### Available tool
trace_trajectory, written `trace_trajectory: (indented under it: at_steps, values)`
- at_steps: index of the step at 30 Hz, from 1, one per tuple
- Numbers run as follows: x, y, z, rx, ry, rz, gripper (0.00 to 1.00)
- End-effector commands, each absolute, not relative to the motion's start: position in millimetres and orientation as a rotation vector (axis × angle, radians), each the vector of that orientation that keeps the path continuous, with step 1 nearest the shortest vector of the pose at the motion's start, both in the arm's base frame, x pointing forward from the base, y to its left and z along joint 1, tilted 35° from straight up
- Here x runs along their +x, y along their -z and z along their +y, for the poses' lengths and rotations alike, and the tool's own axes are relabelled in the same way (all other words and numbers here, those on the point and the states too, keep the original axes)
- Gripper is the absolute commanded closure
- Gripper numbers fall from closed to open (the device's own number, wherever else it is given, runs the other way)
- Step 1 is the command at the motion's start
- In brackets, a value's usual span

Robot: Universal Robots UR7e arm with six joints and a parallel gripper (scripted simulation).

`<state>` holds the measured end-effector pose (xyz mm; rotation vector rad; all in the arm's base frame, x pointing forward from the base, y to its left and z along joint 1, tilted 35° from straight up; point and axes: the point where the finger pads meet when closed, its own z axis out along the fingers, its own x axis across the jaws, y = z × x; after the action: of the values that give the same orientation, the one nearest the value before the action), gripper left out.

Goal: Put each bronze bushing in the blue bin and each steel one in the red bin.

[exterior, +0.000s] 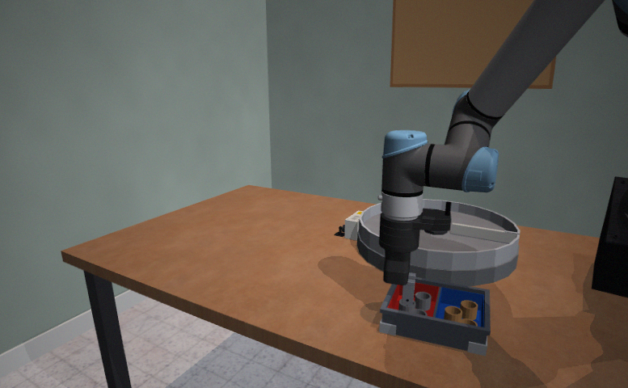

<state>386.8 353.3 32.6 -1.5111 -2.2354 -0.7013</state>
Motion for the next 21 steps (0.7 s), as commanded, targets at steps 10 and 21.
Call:
trace_trajectory:
  at_steps: [10, 21]
  values:
    - [387.2, -36.1, 351.0, -1.511, 0.703, -2.236, 0.58]
    - [387.3, -38.7, 349.2, -1.511, 0.703, -2.236, 0.58]
